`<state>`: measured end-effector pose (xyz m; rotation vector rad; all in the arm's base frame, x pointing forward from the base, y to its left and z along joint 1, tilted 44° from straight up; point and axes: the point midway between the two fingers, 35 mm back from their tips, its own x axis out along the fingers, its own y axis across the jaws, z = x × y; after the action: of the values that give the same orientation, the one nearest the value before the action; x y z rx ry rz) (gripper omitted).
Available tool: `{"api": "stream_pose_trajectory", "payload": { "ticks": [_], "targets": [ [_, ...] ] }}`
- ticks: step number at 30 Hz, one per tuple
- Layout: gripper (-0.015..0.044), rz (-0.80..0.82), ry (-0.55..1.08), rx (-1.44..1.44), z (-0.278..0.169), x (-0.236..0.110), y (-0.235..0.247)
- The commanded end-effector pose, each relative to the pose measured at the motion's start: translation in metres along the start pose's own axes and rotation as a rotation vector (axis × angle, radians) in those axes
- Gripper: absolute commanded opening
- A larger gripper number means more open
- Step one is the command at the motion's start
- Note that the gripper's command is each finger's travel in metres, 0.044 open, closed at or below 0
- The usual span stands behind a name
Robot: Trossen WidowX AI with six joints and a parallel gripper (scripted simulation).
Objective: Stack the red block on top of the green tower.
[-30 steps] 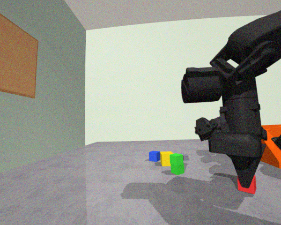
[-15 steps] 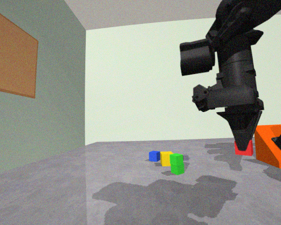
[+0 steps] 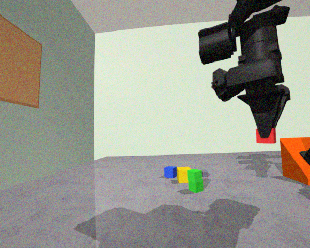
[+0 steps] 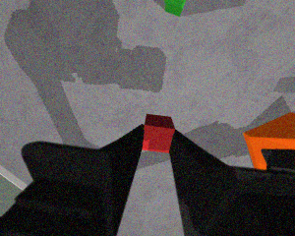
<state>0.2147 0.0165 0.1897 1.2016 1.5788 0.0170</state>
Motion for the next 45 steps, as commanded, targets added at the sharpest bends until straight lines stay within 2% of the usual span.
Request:
{"api": "stream_pose_trajectory", "payload": {
  "ticks": [1,19,34,39,45],
  "targets": [
    [0.0,-0.001,-0.004,0.008,0.002,-0.003,0.0],
    [0.0,-0.007,0.007,-0.01,0.079,-0.008,0.009],
    [0.0,-0.011,0.017,-0.026,0.148,0.0,-0.004],
    [0.0,-0.011,0.018,-0.026,0.151,0.003,-0.005],
    [0.0,-0.01,0.018,-0.027,0.151,0.025,-0.005]
  ]
}}
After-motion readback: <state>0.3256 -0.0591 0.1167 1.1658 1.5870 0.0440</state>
